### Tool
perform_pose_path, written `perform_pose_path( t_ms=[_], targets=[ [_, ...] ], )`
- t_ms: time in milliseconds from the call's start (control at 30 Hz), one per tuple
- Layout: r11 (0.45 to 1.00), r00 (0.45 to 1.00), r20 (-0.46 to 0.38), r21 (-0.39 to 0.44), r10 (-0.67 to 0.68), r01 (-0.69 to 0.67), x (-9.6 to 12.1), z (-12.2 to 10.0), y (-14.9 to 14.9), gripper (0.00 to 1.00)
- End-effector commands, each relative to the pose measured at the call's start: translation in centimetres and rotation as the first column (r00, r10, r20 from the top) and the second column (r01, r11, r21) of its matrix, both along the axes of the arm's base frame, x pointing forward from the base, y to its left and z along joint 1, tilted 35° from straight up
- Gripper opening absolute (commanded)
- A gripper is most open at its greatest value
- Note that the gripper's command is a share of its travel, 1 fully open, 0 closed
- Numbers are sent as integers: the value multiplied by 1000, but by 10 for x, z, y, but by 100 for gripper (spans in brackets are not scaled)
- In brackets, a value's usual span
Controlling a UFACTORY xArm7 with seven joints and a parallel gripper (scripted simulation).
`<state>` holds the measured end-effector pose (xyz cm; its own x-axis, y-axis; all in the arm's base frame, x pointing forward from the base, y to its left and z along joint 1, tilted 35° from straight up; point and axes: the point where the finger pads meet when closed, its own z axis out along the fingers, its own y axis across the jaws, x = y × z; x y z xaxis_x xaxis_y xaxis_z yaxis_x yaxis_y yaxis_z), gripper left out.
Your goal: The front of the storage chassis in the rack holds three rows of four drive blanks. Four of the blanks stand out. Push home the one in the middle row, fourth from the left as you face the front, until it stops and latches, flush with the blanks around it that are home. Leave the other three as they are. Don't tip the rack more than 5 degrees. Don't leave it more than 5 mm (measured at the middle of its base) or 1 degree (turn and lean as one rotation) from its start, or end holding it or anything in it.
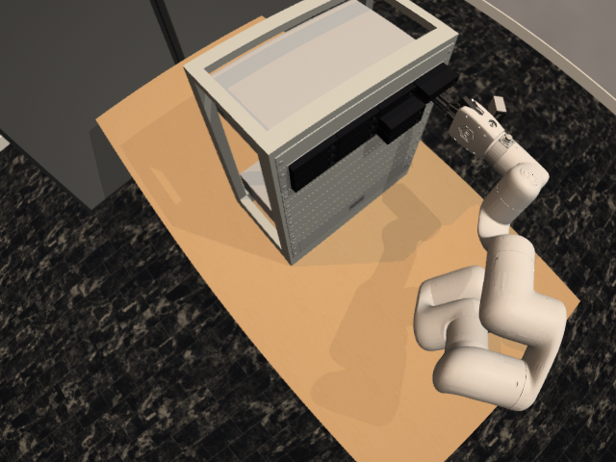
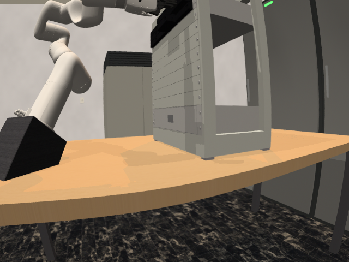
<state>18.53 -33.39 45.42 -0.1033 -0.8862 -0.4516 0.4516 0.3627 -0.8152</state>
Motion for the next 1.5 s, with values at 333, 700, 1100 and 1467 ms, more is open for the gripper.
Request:
perform_pose_path(
  t_ms=[333, 700, 1100, 1467],
  targets=[
    [1000, 1000, 1, -3, -3, 3, 8, 6, -4, 0],
    [1000, 1000, 1, -3, -3, 3, 8, 6, -4, 0],
    [1000, 1000, 1, -3, -3, 3, 10, 7, -5, 0],
    [1000, 1000, 1, -3, -3, 3, 14, 7, -5, 0]
  ],
)
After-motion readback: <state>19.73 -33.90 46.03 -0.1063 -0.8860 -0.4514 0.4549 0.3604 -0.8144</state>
